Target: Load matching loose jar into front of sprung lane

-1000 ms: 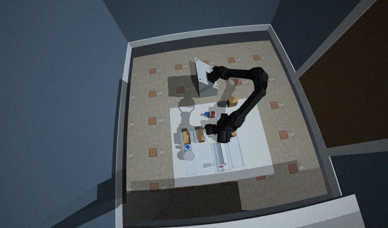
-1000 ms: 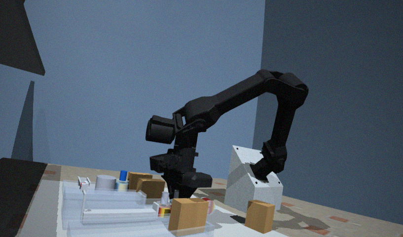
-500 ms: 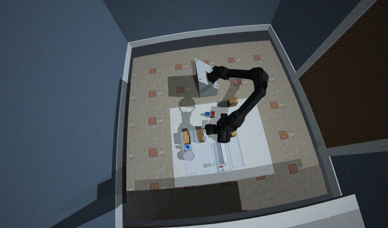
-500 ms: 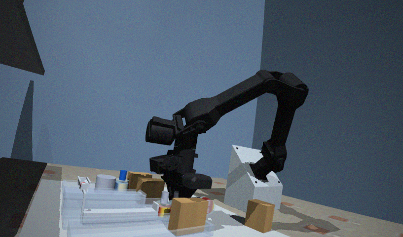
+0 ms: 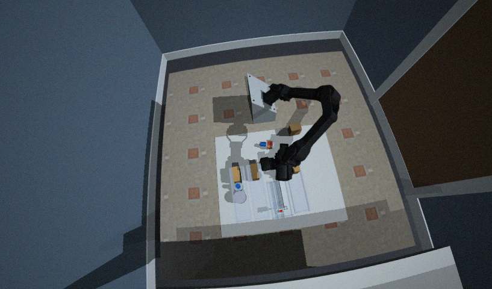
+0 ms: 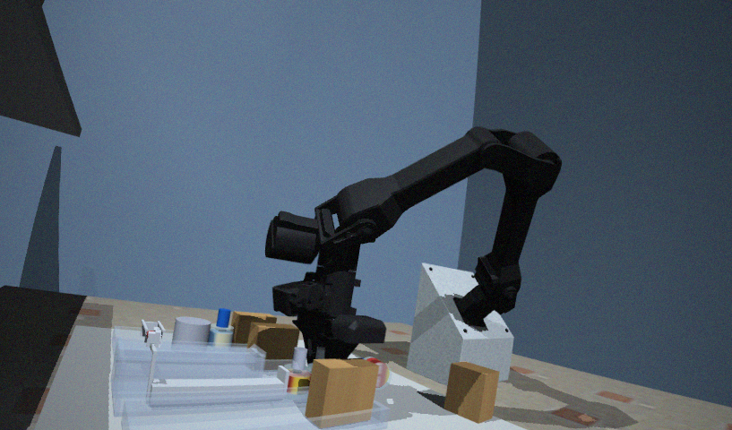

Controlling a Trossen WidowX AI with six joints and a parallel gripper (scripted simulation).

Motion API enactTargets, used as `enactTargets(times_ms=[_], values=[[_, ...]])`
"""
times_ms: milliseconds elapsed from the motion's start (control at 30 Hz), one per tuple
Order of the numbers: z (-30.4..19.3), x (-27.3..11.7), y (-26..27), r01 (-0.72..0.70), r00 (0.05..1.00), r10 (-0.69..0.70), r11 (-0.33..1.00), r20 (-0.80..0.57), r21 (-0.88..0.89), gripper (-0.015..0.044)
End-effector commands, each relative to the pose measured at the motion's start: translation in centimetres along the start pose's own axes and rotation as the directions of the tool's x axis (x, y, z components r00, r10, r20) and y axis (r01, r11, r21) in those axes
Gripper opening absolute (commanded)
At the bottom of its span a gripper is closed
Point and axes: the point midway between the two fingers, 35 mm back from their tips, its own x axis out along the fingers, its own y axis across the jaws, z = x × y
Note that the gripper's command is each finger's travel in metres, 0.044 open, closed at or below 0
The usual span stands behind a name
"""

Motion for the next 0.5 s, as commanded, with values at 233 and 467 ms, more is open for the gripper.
enactTargets(times_ms=[233,467], values=[[-0.03,0.03,0.13,-0.006,1.000,0.006,1.000,0.006,-0.005,0.0000],[-0.14,0.03,0.13,-0.006,1.000,0.006,1.000,0.006,-0.005,0.0000]])
